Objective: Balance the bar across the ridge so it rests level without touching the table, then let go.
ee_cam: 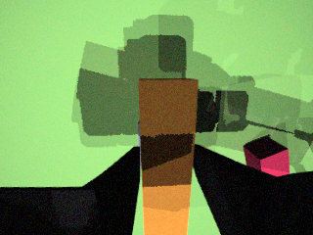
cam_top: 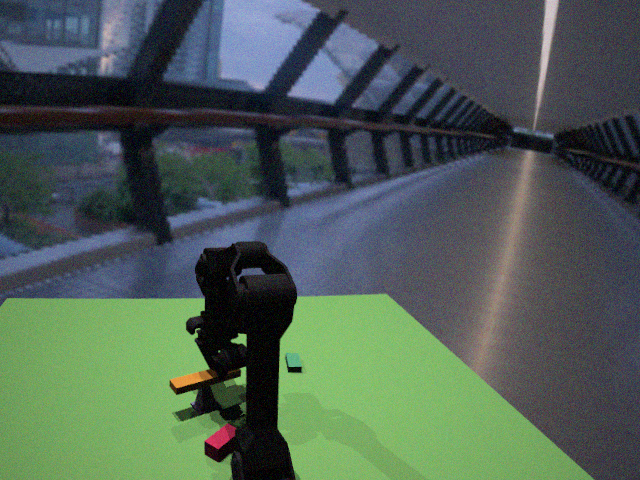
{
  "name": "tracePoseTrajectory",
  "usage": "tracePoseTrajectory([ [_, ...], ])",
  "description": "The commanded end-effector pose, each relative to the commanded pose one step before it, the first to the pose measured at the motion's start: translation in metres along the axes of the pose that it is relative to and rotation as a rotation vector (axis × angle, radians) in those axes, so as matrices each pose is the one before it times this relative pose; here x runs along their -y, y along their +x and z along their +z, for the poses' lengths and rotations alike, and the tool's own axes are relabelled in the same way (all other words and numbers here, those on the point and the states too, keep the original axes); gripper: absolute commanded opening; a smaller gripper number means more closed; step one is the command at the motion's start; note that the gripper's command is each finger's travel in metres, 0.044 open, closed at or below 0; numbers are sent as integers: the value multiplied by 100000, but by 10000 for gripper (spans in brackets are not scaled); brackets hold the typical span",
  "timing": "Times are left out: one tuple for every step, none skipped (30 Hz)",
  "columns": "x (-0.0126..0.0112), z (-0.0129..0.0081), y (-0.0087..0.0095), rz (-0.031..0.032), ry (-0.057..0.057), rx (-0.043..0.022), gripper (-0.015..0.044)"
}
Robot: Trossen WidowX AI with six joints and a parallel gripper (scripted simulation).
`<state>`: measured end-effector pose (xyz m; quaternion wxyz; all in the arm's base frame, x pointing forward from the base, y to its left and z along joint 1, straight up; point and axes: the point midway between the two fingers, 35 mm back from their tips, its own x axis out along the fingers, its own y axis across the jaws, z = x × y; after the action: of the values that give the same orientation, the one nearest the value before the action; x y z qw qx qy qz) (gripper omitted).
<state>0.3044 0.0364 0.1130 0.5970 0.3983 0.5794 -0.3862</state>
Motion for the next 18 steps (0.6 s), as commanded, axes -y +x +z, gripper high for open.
tracePoseTrajectory([
  [0,0,0,-2,0,0,171],
  [0,0,0,0,0,0,171],
  [0,0,0,0,0,0,172],
  [0,0,0,0,0,0,172],
  [0,0,0,0,0,0,172],
  [0,0,0,0,0,0,172],
  [0,0,0,0,0,0,172],
  [0,0,0,0,0,0,173],
  [0,0,0,0,0,0,173],
  [0,0,0,0,0,0,173],
  [0,0,0,0,0,0,173],
  [0,0,0,0,0,0,173],
  [0,0,0,0,0,0,185],
  [0,0,0,0,0,0,185],
  [0,0,0,0,0,0,185],
  [0,0,0,0,0,0,185],
  [0,0,0,0,0,0,185],
  [0,0,0,0,0,0,185],
])
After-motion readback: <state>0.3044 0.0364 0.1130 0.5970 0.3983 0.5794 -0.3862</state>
